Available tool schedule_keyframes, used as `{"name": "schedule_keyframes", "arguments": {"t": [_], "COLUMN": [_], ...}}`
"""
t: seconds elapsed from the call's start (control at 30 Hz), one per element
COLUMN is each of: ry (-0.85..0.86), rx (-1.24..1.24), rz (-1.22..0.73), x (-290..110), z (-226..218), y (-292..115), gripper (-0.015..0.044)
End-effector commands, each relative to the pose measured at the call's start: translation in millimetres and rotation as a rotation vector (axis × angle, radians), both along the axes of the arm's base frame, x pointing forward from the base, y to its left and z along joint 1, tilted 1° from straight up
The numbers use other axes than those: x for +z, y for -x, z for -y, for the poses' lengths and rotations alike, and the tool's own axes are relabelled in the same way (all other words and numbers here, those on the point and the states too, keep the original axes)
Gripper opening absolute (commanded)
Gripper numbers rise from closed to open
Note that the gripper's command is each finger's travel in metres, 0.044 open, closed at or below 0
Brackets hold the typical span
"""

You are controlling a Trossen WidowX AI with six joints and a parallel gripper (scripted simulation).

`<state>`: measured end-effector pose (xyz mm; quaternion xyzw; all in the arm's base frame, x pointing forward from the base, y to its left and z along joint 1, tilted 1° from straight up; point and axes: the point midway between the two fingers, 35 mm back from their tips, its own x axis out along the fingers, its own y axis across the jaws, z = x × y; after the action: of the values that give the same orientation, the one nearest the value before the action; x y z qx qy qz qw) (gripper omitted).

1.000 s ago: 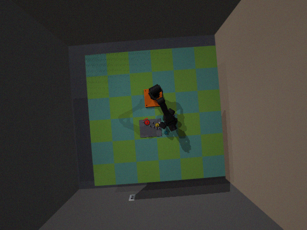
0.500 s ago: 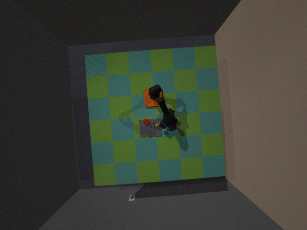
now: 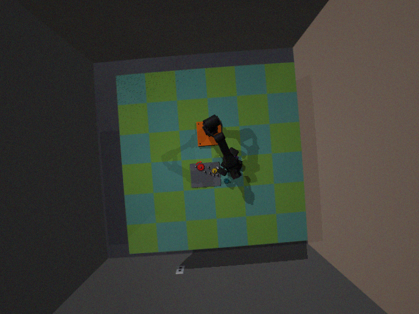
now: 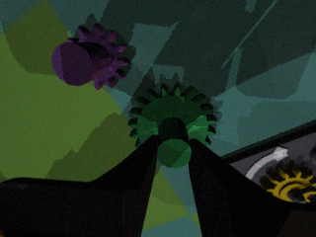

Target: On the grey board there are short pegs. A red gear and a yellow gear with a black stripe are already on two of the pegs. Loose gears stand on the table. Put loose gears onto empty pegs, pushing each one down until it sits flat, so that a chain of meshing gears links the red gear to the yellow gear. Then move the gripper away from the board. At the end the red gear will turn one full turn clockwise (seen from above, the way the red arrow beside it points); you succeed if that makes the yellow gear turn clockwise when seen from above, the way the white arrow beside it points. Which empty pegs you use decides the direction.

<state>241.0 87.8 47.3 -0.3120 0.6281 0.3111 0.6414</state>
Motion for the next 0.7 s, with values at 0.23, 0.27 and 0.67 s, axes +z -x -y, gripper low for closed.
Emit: {"name": "schedule_keyframes", "arguments": {"t": [0.23,0.27,0.67], "ry": [-0.01,-0.009,-0.005], "rx": [0.009,0.008,-0.001], "rz": [0.012,0.012,0.01], "x": [23.7,25.8,51.1], "z": [-2.3,-2.2,-0.8], "y": [-7.1,-7.4,-10.0], "gripper": [0.0,0.0,0.0]}}
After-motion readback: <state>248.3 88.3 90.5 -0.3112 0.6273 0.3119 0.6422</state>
